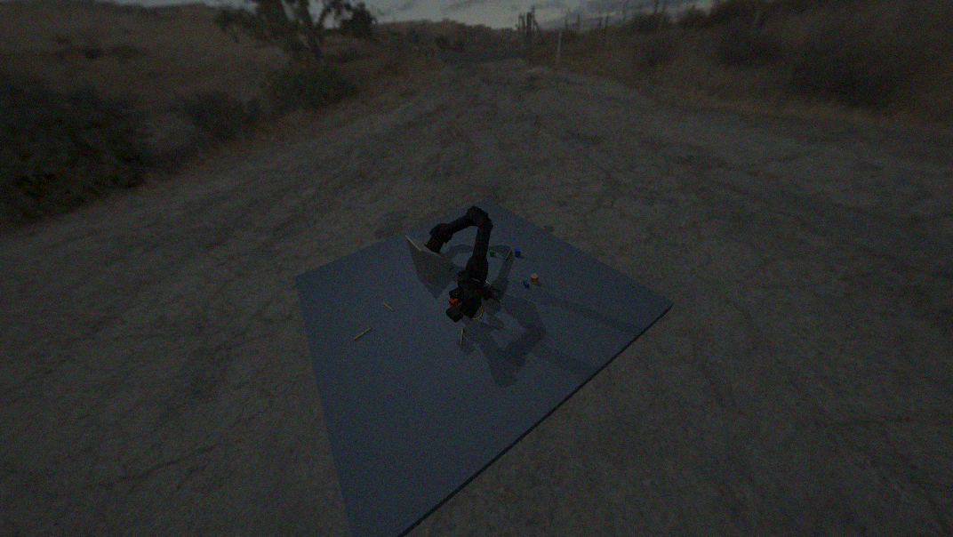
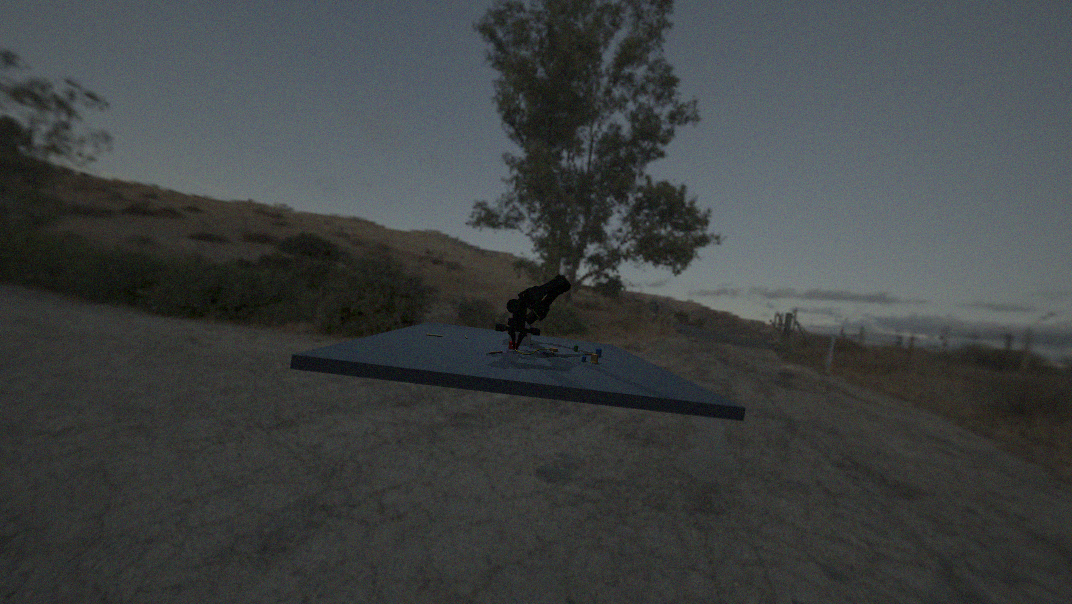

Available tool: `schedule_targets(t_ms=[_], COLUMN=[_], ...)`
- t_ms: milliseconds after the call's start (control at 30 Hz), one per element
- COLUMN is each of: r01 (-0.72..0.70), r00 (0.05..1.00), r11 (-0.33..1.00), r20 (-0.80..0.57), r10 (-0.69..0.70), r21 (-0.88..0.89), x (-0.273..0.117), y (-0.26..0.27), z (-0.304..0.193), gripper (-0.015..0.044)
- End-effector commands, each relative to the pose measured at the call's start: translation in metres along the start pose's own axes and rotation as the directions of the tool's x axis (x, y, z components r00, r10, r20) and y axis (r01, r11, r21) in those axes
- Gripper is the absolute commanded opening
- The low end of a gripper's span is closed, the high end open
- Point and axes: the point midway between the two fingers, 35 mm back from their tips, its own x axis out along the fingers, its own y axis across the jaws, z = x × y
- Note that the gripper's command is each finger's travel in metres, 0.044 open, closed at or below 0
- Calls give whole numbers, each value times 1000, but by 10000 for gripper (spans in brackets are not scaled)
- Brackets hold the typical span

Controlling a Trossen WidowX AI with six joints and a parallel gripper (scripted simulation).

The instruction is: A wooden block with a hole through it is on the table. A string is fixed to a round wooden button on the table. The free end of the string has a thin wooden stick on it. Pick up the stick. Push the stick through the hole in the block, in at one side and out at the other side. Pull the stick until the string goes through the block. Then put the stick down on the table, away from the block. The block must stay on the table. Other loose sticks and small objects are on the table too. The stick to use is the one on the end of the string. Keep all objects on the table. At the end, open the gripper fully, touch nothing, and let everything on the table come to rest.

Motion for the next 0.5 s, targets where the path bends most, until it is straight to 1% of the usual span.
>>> schedule_targets(t_ms=[0, 467], r01=[-2, -2], r00=[1000, 1000], r11=[1000, 1000], r20=[4, 5], r10=[2, 2], r21=[-4, -3], x=[1, 1], y=[0, 0], z=[5, 23], gripper=[0, 0])
